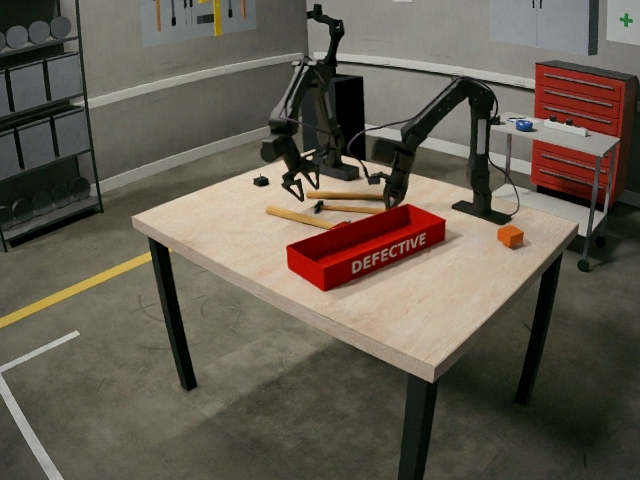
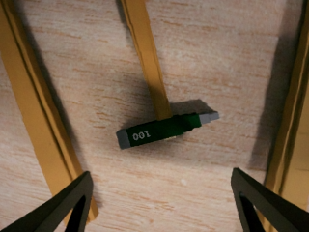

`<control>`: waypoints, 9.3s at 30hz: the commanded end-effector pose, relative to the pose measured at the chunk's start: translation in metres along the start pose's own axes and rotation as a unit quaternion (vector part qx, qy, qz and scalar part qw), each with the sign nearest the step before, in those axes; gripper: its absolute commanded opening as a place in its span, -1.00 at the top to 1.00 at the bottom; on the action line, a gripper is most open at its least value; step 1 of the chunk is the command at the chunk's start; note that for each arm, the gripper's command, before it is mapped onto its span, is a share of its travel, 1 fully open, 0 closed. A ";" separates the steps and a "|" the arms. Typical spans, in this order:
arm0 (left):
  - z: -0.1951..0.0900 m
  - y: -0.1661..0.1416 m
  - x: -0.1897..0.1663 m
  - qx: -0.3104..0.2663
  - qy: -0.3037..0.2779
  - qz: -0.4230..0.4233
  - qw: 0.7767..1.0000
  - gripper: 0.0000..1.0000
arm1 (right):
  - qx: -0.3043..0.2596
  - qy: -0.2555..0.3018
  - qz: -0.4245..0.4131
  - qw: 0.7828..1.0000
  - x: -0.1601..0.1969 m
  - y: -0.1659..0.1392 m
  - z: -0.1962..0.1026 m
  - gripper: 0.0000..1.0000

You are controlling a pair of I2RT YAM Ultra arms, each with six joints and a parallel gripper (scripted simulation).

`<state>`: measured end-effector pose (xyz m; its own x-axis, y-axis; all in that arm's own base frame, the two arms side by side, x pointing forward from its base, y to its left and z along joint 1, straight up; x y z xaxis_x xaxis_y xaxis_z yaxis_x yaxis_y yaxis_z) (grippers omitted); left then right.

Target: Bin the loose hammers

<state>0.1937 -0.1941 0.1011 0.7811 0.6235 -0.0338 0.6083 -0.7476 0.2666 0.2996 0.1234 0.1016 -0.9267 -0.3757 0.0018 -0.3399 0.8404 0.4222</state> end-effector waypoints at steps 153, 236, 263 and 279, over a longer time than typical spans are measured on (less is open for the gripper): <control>-0.064 0.003 0.001 -0.001 0.002 0.001 1.000 -1.00 | -0.046 -0.227 0.969 0.088 -0.094 -0.027 -0.043 -0.08; -0.064 0.003 0.001 0.000 0.002 0.001 1.000 -1.00 | -0.033 -0.221 0.972 -0.066 -0.078 -0.067 -0.016 0.50; -0.064 0.003 0.001 0.000 0.002 0.001 1.000 -1.00 | -0.033 -0.217 0.972 -0.085 -0.065 -0.099 -0.030 0.50; -0.074 0.092 0.044 -0.137 0.134 -0.145 0.971 0.11 | -0.029 -0.216 0.972 -0.083 -0.066 -0.098 -0.028 0.50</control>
<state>0.2284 -0.1983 0.1835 0.6424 0.7638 0.0636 0.6802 -0.6064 0.4118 0.3967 0.0624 0.0769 0.9758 0.2186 -0.0057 0.2185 -0.9756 -0.0196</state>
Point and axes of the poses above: on each arm, the point where the finger pads meet when closed, its own z axis out along the fingers, its own x axis across the jaws, y = z × x, the point moved 9 cm from there along -z, back along the fingers, and after that the axes turned 7 degrees about -z, right-handed, at the moved point
